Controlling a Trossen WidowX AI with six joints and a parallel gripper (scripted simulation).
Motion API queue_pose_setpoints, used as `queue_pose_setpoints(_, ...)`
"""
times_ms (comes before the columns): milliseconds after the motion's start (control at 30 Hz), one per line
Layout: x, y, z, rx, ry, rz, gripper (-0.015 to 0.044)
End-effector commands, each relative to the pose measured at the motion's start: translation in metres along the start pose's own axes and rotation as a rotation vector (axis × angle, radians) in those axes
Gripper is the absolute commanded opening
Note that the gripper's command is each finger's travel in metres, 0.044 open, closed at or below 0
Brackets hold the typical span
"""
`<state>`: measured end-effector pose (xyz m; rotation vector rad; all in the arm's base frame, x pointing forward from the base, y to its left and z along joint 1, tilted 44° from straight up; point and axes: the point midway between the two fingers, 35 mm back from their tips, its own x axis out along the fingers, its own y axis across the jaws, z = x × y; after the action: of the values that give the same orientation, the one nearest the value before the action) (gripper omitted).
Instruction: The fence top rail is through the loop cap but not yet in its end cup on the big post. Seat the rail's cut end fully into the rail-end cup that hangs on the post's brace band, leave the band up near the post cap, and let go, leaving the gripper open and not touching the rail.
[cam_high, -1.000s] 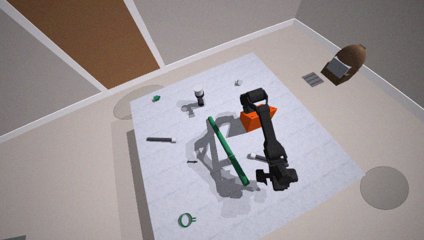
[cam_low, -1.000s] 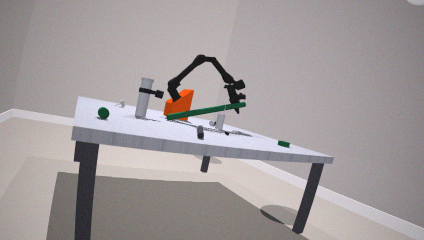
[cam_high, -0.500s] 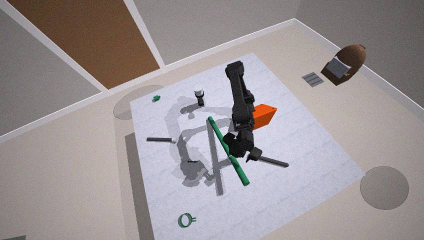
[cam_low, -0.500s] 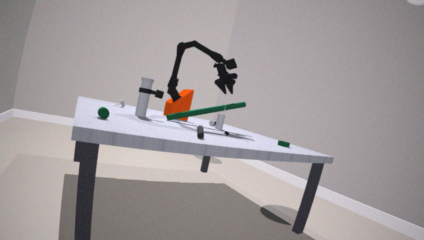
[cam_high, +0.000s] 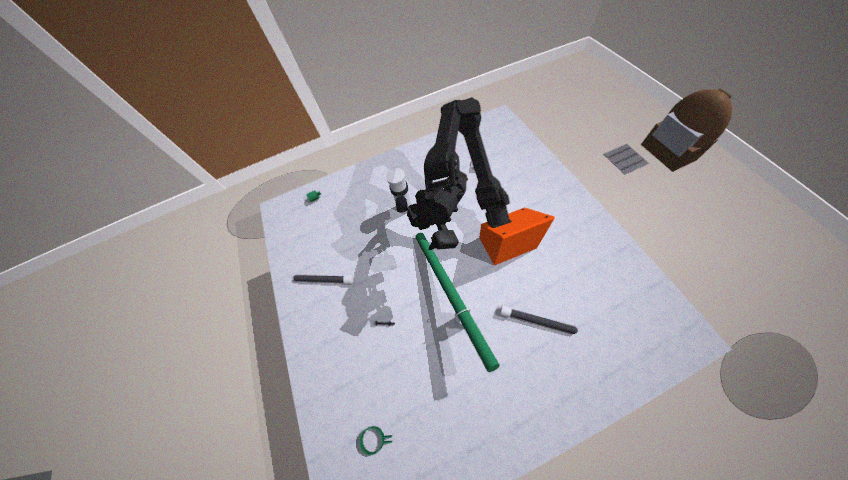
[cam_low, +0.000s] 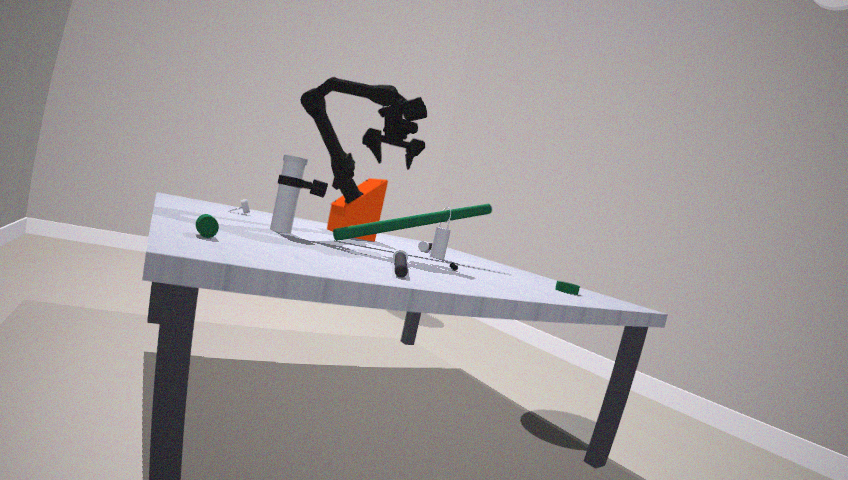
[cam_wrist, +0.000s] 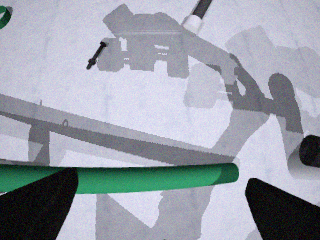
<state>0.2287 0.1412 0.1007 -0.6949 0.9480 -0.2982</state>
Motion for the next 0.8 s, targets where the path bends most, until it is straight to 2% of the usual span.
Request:
queue_pose_setpoints(0,0.001,-0.043,-0.008,0.074,-0.024,-0.082,0.044)
queue_pose_setpoints(333,0.004,-0.051,-0.005,-0.014,-0.011,-0.076,0.044)
queue_pose_setpoints(767,0.024,-0.126,0.008,-0.793,0.026,-0.052,0.044)
